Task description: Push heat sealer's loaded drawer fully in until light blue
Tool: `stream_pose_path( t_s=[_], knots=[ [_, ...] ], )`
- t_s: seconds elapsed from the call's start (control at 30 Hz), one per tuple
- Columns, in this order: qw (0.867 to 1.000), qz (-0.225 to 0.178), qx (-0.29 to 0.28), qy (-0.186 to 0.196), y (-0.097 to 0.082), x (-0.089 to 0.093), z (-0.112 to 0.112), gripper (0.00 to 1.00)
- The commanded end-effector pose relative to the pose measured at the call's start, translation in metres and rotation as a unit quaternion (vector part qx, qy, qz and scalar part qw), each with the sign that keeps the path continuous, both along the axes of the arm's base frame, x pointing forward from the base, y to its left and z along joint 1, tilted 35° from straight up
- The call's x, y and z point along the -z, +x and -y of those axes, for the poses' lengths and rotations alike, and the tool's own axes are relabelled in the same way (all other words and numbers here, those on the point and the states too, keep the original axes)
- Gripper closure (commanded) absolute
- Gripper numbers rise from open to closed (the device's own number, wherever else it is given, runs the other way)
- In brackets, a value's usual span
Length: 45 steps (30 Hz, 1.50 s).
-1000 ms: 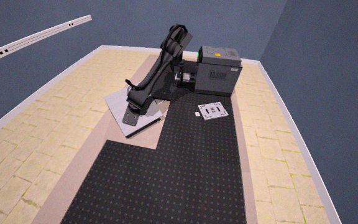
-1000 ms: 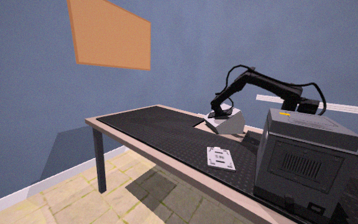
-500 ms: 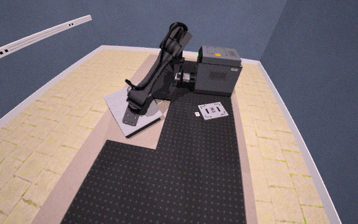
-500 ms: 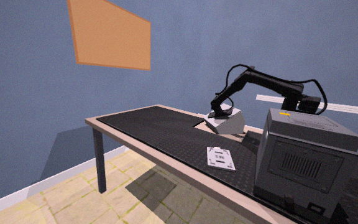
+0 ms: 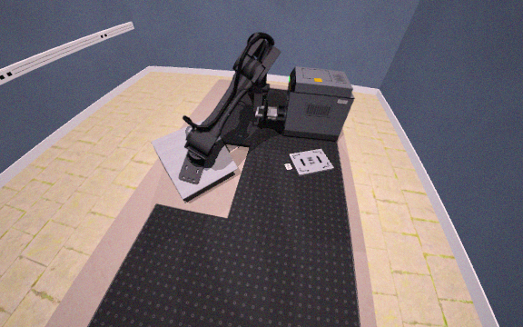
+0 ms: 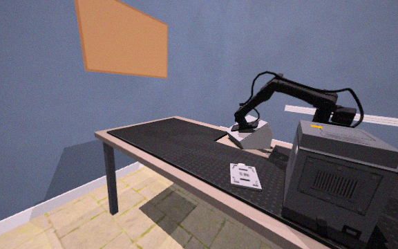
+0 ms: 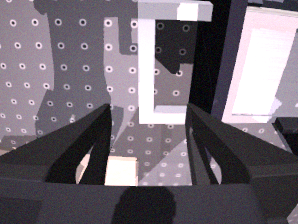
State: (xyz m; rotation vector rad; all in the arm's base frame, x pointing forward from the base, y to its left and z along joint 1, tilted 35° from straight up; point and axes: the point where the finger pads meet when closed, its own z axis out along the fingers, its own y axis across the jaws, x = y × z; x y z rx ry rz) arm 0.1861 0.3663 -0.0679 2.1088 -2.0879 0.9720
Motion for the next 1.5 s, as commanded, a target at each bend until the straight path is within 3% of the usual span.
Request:
stream_pose_path(
  t_s=[0.0, 0.5, 0.53, 0.7, 0.73, 0.9, 0.97, 1.27, 1.47],
  knots=[
    [0.999, 0.006, -0.010, 0.037, -0.008, -0.022, -0.024, 0.55],
    [0.999, 0.006, -0.010, 0.037, -0.008, -0.022, -0.024, 0.55],
    [0.999, 0.028, -0.019, 0.033, -0.010, -0.014, -0.020, 0.70],
    [0.993, 0.101, -0.053, 0.019, -0.025, -0.002, -0.012, 0.70],
    [0.992, 0.113, -0.062, 0.002, -0.029, 0.012, -0.005, 0.70],
    [0.984, 0.159, -0.082, 0.004, -0.032, 0.009, -0.007, 0.70],
    [0.977, 0.188, -0.097, -0.004, -0.039, 0.018, -0.003, 0.70],
    [0.937, 0.314, -0.154, -0.007, -0.050, 0.017, -0.010, 0.70],
    [0.917, 0.359, -0.175, -0.011, -0.060, 0.024, -0.008, 0.70]
  ],
)
